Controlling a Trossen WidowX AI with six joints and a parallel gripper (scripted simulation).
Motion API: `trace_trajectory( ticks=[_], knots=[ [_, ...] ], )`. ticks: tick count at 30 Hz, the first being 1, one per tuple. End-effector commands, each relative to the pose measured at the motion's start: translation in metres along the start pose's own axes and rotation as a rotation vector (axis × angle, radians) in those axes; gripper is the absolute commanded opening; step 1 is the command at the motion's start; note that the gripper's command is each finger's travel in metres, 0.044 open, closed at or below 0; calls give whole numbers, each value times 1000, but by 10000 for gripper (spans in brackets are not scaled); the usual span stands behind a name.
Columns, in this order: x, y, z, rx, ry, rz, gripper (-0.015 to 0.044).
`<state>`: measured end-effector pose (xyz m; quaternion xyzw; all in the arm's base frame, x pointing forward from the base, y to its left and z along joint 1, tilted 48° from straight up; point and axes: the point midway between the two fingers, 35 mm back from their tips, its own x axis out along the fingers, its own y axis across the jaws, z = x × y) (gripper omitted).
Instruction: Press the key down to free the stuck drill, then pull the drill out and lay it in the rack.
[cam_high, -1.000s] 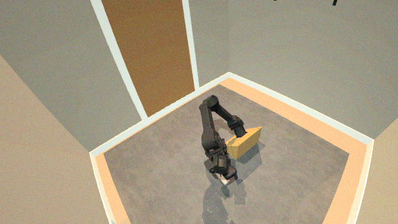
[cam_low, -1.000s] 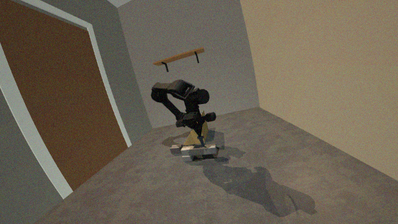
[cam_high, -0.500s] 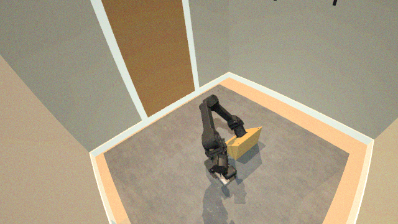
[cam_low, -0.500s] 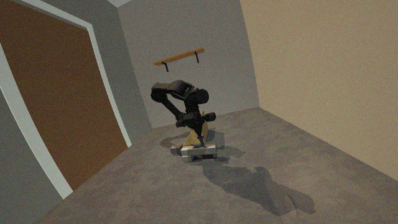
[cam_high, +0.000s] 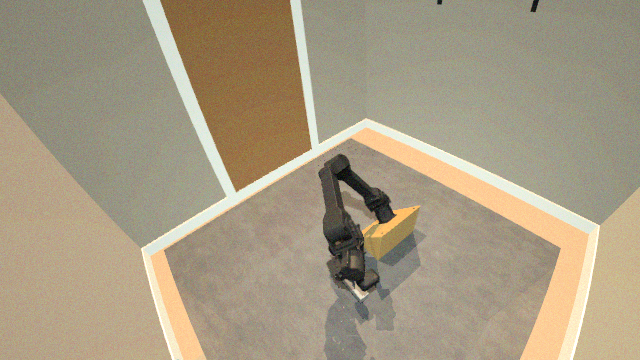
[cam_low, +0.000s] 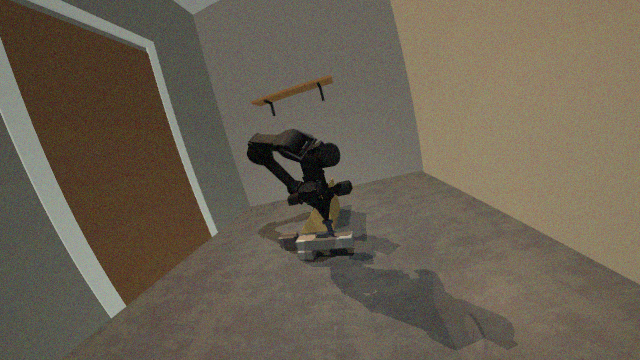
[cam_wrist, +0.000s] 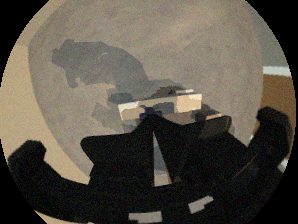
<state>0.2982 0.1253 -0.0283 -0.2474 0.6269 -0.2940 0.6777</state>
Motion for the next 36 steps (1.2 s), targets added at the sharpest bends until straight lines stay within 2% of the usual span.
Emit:
trace_trajectory(
  ticks=[1,36],
  knots=[
    [24,-1,-8,-15,54,-34,0],
    [31,-2,-8,-15,54,-34,0]
  ],
)
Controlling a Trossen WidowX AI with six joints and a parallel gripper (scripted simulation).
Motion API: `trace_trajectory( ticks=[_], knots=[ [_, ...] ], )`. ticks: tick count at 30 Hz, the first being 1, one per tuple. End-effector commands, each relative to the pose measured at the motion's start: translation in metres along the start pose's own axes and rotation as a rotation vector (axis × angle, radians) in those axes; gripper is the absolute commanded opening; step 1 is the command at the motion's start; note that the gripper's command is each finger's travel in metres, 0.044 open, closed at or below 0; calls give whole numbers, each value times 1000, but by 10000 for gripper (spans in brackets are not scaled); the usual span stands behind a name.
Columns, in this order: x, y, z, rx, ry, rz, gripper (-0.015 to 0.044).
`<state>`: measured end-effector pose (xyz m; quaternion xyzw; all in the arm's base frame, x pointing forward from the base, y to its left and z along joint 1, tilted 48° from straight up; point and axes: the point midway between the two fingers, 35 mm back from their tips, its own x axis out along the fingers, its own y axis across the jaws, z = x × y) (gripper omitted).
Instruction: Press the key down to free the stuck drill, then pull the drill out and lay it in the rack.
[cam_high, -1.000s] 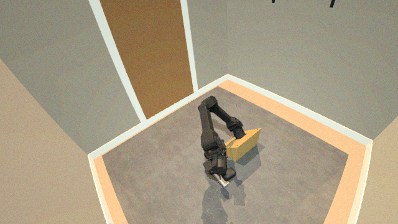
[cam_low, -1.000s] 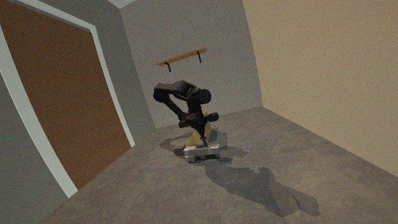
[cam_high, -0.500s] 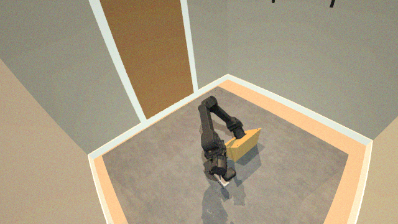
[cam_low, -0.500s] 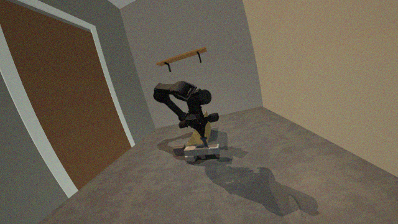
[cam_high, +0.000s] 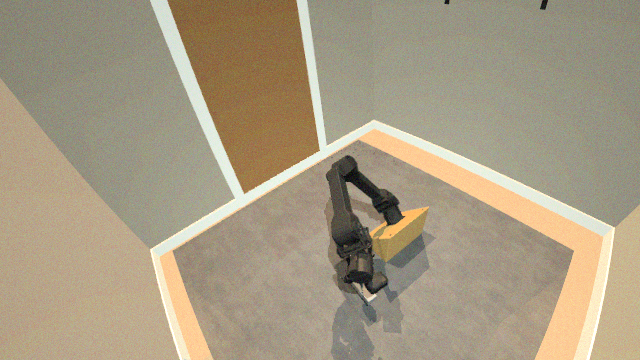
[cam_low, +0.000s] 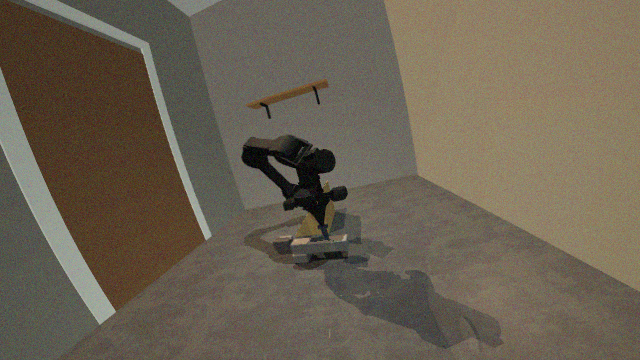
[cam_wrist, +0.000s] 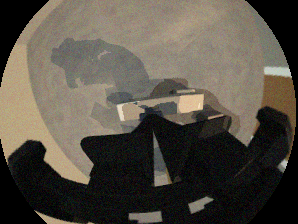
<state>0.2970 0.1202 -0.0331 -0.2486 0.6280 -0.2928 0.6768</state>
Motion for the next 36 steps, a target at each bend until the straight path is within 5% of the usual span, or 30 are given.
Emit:
trace_trajectory(
  ticks=[1,6,16,23,36],
  knots=[
    [24,-1,-6,-10,53,-34,0],
    [24,-1,-6,-10,53,-34,0],
    [-51,3,3,-11,54,-31,263],
    [-40,-16,11,-197,42,-9,440],
    [19,-123,14,-1172,53,10,440]
  ],
)
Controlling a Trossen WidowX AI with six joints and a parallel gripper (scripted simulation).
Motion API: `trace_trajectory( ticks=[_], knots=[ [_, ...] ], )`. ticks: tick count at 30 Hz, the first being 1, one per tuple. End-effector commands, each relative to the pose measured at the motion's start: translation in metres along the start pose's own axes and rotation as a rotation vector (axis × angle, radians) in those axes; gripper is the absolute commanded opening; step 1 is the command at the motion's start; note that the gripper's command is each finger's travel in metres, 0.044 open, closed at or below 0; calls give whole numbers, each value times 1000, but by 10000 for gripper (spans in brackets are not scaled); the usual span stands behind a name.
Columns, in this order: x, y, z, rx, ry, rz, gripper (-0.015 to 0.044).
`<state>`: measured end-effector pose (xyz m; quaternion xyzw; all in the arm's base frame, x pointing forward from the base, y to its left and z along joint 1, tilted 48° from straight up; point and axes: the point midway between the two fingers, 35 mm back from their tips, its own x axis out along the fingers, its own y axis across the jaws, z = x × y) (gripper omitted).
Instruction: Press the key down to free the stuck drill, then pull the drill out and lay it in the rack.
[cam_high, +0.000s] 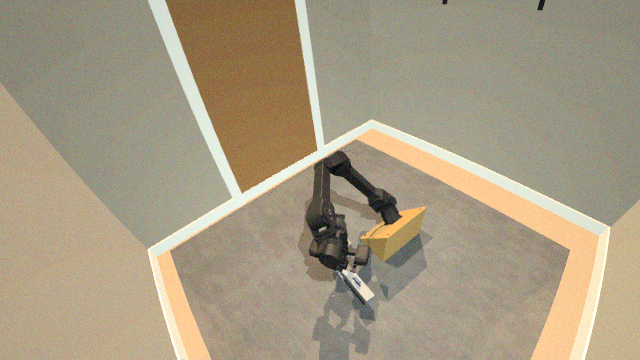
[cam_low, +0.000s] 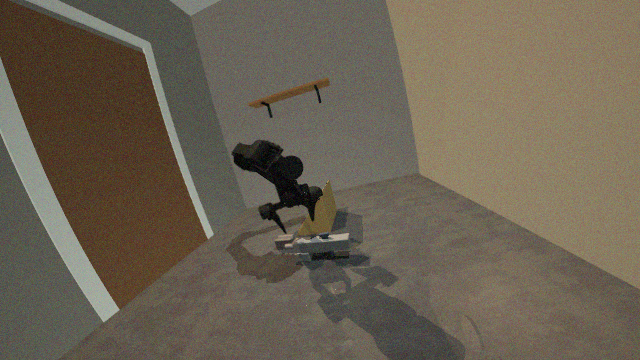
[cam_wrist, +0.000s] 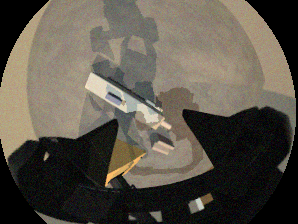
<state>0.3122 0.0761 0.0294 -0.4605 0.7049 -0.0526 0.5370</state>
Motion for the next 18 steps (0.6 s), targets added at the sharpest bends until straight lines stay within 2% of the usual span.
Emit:
trace_trajectory(
  ticks=[1,8,18],
  knots=[
    [36,-37,-44,-529,26,-7,440],
    [56,-54,-74,-858,48,-6,440],
    [56,-54,-74,-864,49,-6,440]
  ],
)
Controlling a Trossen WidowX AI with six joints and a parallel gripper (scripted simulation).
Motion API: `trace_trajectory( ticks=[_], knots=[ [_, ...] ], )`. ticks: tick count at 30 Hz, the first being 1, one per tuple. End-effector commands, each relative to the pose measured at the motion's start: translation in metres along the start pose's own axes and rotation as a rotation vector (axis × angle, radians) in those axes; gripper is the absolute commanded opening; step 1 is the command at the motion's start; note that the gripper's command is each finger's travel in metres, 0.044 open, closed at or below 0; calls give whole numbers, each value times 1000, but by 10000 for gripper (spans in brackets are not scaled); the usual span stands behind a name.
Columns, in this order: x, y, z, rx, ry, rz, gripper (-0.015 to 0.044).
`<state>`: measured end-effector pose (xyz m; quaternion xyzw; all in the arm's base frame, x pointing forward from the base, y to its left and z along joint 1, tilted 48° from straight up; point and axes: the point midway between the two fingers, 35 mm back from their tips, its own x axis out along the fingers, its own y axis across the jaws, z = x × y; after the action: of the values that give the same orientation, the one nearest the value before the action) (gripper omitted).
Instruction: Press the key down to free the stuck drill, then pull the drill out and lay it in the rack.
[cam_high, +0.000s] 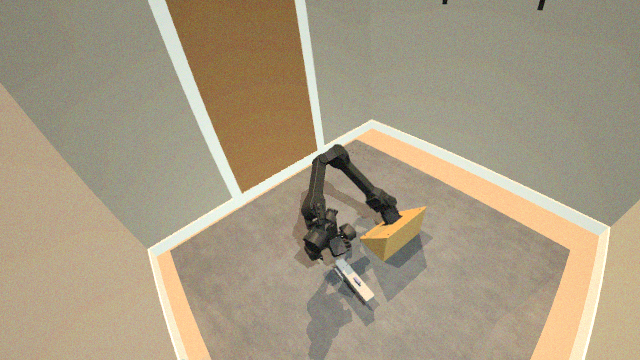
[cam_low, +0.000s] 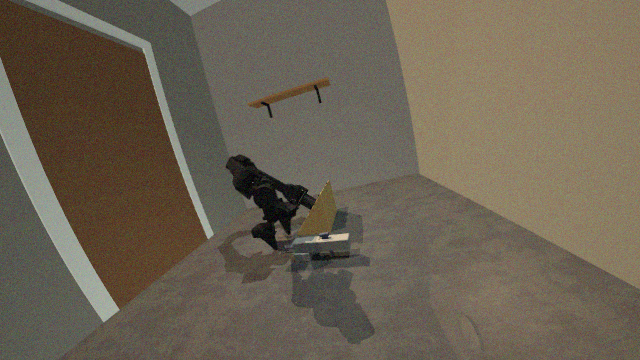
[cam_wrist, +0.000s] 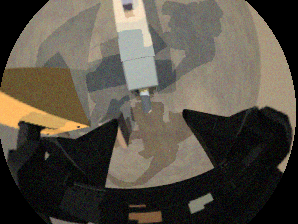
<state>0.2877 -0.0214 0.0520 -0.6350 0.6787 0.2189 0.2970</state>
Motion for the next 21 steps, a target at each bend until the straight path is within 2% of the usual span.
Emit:
trace_trajectory(
  ticks=[1,21],
  knots=[
    [4,3,-3,-53,6,0,440],
    [17,2,1,-53,6,0,440]
  ],
)
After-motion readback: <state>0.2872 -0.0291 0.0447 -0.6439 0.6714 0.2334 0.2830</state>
